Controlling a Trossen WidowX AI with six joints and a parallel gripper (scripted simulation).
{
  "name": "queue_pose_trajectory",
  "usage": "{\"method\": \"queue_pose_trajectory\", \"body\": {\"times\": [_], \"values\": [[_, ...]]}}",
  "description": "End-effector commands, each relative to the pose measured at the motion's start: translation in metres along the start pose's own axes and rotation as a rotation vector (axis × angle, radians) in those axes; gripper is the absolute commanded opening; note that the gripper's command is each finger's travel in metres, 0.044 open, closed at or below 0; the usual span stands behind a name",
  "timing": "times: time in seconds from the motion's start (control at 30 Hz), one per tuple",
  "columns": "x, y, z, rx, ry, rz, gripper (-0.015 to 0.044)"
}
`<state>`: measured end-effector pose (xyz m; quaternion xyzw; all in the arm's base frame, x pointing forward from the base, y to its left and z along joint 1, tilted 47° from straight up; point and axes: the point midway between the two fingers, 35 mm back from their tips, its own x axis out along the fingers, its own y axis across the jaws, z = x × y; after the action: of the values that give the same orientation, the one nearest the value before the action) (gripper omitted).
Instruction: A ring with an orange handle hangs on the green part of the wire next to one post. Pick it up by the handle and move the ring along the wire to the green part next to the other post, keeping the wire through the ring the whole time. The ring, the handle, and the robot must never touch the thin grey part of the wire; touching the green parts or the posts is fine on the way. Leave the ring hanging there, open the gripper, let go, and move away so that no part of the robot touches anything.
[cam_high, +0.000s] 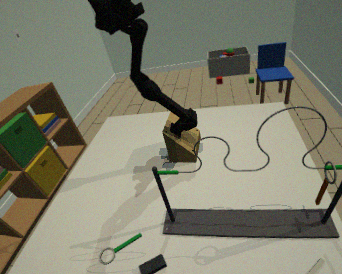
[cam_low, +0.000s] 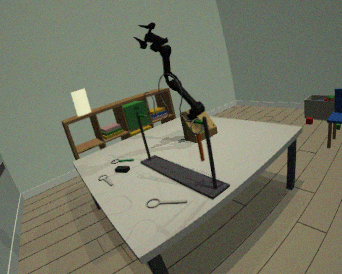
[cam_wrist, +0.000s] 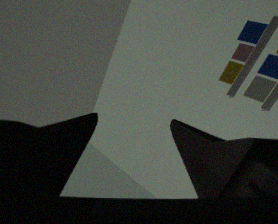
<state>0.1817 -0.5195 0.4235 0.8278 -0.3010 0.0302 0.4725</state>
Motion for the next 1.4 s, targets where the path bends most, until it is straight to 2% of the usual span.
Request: {"method": "queue_pose_trajectory", "body": {"times": [0.0, 0.27, 0.53, 0.77, 1.07, 1.37], "values": [[0.000, 0.002, -0.002, -0.002, 0.003, 0.002, 0.0374], [-0.021, 0.057, -0.092, -0.062, 0.093, 0.061, 0.0164], [-0.054, 0.098, -0.198, -0.140, 0.195, 0.108, 0.0160], [-0.088, 0.114, -0.295, -0.217, 0.282, 0.131, 0.0160], [-0.138, 0.095, -0.416, -0.400, 0.415, 0.148, 0.0160], [-0.182, 0.058, -0.513, -0.510, 0.494, 0.109, 0.0160]]}}
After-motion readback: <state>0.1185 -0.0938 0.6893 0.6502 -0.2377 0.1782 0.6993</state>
